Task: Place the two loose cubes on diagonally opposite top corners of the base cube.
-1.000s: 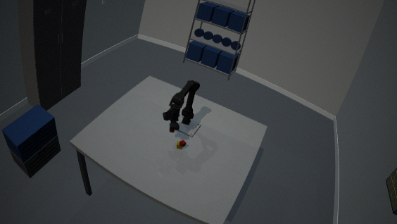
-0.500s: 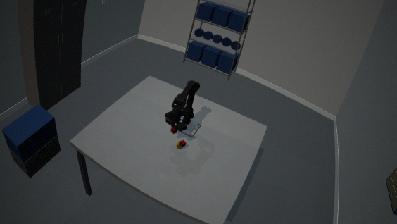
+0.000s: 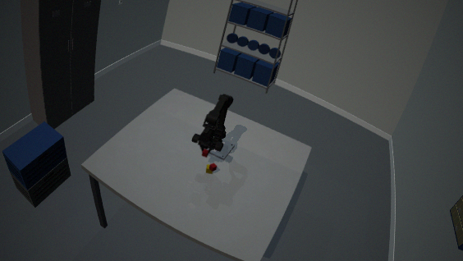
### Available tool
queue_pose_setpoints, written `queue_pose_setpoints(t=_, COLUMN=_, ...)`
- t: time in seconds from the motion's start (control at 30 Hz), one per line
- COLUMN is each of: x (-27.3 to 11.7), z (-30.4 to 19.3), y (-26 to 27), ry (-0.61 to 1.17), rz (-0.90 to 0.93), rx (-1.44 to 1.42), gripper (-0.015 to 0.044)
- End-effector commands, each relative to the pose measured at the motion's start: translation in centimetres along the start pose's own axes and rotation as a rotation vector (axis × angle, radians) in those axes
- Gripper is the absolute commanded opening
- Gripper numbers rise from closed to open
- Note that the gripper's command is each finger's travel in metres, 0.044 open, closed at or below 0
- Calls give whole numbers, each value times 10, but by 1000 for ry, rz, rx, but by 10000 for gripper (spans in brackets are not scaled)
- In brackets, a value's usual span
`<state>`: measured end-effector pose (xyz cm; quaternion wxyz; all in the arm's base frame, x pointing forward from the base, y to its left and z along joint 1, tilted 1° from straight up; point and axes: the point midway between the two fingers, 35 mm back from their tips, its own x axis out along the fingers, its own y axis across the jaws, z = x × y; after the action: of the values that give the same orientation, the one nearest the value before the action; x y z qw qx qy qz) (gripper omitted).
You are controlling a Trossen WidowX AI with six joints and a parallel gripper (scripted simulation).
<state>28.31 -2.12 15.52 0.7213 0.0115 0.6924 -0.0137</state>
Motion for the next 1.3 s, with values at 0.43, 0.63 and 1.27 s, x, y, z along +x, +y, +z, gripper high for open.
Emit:
queue_pose_setpoints(t=0.43, x=2, z=3, y=21, ry=0, rz=3, rx=-681, gripper=105)
queue_pose_setpoints(t=0.63, x=2, z=4, y=28, ry=-1, rz=3, rx=-914, gripper=105)
queue_pose_setpoints(t=1.27, x=25, z=3, y=32, ry=-1, rz=4, rx=-1017, gripper=105)
